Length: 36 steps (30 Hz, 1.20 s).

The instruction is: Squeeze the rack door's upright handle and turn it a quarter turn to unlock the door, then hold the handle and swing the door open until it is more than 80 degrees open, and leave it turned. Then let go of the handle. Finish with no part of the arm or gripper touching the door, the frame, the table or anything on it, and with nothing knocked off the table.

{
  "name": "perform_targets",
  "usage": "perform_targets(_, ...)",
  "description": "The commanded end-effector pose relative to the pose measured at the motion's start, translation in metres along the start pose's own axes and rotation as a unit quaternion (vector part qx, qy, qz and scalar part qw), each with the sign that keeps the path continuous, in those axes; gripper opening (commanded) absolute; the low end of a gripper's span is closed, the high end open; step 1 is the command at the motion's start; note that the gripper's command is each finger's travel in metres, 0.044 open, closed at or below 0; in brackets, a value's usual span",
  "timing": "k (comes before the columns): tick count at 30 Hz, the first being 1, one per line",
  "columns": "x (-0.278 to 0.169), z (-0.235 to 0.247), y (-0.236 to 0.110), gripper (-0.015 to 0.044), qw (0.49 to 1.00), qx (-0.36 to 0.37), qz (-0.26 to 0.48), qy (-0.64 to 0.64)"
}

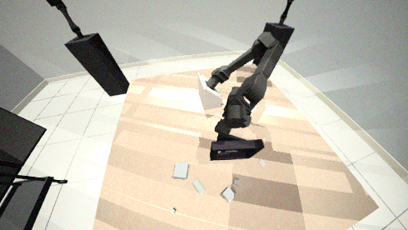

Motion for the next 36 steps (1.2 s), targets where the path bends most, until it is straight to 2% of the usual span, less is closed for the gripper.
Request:
perform_targets(1, 0.002, 0.007, 0.0, 0.0016, 0.999, 0.0, -0.005, 0.038)
perform_targets(36, 0.037, 0.072, 0.0, 0.0016, 0.954, 0.004, -0.005, 0.3)
Point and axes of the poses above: the point midway between the two fingers, 35 mm back from their tips, its own y axis out along the fingers, its own z axis across the jaws, x = y × z, the point moved 1 cm from there along -y, back along the fingers, and after that the axes turned 4 degrees about y, right-handed, at the moved point
